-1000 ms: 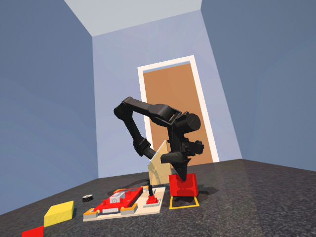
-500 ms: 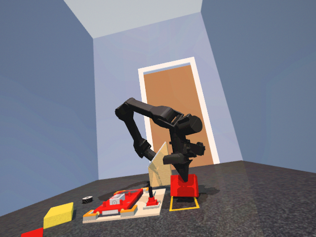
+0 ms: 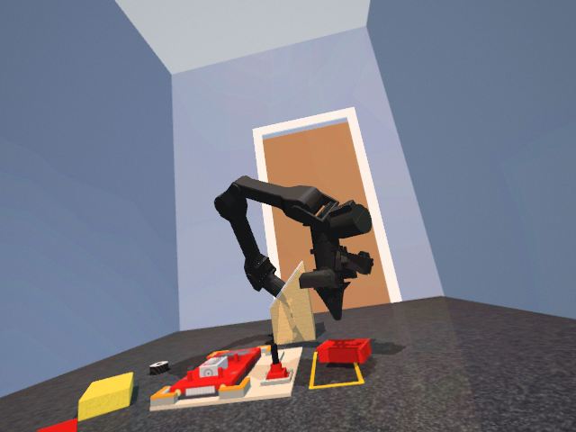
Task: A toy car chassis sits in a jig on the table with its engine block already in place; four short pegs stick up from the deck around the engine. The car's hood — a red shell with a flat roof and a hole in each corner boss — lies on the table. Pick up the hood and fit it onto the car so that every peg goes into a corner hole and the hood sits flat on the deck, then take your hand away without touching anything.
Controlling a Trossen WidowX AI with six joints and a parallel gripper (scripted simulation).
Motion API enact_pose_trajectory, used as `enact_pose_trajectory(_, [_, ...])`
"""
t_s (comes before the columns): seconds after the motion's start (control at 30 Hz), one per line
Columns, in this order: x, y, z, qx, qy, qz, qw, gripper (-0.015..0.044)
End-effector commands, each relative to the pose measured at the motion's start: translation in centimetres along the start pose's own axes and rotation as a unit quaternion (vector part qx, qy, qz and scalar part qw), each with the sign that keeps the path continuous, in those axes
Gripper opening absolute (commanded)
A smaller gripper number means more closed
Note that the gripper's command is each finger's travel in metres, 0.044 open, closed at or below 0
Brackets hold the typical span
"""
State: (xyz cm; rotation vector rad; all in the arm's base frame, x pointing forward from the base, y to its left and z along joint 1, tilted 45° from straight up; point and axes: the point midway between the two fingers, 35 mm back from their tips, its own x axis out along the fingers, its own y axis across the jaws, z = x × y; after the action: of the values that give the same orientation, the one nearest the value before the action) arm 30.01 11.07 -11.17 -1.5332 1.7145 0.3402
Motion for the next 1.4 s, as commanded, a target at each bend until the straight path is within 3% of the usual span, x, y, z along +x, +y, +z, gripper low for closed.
enact_pose_trajectory(0.0, [-4.7, -0.6, 0.2, 0.010, -0.015, -0.006, 1.000, 0.0000])
enact_pose_trajectory(0.9, [-5.0, -0.5, 0.2, 0.006, -0.015, -0.010, 1.000, 0.0000])
enact_pose_trajectory(1.2, [-0.4, 3.4, -0.8, 0.009, -0.014, -0.006, 1.000, 0.0236])
enact_pose_trajectory(1.37, [0.0, 3.7, -1.0, 0.009, -0.014, -0.006, 1.000, 0.0367])
